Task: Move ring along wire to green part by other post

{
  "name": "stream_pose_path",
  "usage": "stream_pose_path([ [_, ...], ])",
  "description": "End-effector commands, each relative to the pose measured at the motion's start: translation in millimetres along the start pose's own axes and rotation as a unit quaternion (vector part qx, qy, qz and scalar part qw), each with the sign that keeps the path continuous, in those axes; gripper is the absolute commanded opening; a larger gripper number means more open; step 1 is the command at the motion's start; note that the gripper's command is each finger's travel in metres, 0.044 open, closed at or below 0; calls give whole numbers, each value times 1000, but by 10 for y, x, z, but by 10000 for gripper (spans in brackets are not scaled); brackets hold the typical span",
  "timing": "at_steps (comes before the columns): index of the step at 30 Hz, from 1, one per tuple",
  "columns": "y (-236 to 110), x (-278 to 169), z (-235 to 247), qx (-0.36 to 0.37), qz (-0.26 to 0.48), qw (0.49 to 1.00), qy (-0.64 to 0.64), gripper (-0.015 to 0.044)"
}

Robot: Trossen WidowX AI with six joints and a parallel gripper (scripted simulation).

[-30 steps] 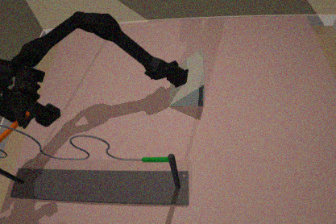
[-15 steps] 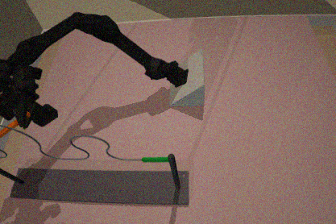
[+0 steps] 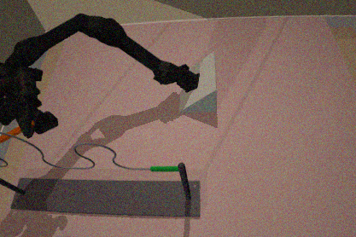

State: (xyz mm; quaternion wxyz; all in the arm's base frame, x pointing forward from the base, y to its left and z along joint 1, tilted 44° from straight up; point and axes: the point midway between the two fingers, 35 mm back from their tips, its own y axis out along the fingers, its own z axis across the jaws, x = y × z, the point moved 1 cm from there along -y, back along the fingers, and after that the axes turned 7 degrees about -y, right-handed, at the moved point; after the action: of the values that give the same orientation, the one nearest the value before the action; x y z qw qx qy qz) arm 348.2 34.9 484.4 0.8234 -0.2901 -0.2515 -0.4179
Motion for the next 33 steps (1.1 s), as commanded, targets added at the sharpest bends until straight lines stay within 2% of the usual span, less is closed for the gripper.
stream_pose_path([
  [1,1,6,-11,-12,-1,1000,-26,-150],
  [33,-2,17,-139,-108,3,972,-209,-150],
])
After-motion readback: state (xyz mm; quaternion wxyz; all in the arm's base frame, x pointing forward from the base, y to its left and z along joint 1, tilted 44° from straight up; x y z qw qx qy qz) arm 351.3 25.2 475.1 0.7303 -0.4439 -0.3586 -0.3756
